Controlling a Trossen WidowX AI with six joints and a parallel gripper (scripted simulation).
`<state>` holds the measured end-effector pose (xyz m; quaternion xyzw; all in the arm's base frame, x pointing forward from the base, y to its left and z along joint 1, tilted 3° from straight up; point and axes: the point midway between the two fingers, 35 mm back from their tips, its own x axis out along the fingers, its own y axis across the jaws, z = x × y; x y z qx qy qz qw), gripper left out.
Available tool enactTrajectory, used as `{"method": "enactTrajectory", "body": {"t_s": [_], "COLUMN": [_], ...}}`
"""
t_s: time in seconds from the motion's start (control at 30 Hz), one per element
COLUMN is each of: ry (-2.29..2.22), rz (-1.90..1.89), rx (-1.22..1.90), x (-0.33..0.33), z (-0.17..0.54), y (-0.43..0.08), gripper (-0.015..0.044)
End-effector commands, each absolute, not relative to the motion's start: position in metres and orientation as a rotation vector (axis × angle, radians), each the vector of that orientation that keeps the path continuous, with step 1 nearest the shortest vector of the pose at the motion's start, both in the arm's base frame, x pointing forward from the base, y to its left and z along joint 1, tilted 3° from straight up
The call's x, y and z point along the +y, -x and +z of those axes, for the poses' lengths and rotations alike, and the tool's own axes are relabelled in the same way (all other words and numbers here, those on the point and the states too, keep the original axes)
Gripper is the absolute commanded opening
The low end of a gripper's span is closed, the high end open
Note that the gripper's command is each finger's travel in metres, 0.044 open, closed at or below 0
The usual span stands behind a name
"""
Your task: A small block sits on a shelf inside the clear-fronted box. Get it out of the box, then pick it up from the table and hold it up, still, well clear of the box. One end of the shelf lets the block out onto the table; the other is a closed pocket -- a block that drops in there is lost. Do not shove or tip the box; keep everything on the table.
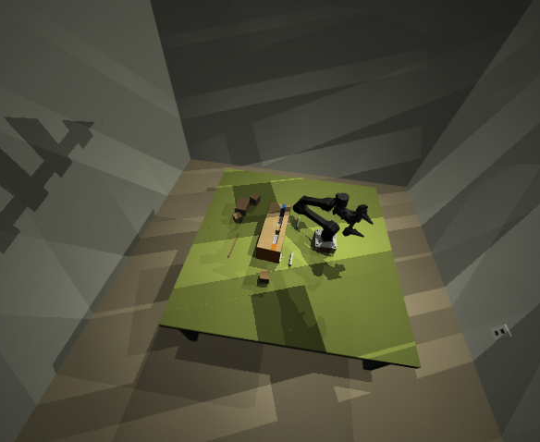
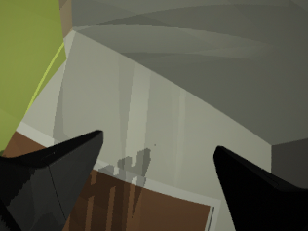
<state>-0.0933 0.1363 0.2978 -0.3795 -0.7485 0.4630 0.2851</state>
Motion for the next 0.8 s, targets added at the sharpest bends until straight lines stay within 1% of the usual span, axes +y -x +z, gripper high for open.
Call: {"method": "enactTrajectory", "body": {"t_s": [0.0, 0.13, 0.4, 0.57, 0.77], "ry": [1.019, 1.112, 1.213, 1.159, 0.978], "rz": [1.244, 1.364, 1.538, 1.522, 1.379], "rx": [-1.990, -1.742, -1.029, -0.549, 0.002], "x": [0.138, 0.160, 0.198, 0.210, 0.210], "z": [0.298, 0.294, 0.272, 0.258, 0.239], "y": [0.093, 0.080, 0.029, -0.013, -0.069], "gripper": [0.0400, 0.0400, 0.0400, 0.0400, 0.0400]}}
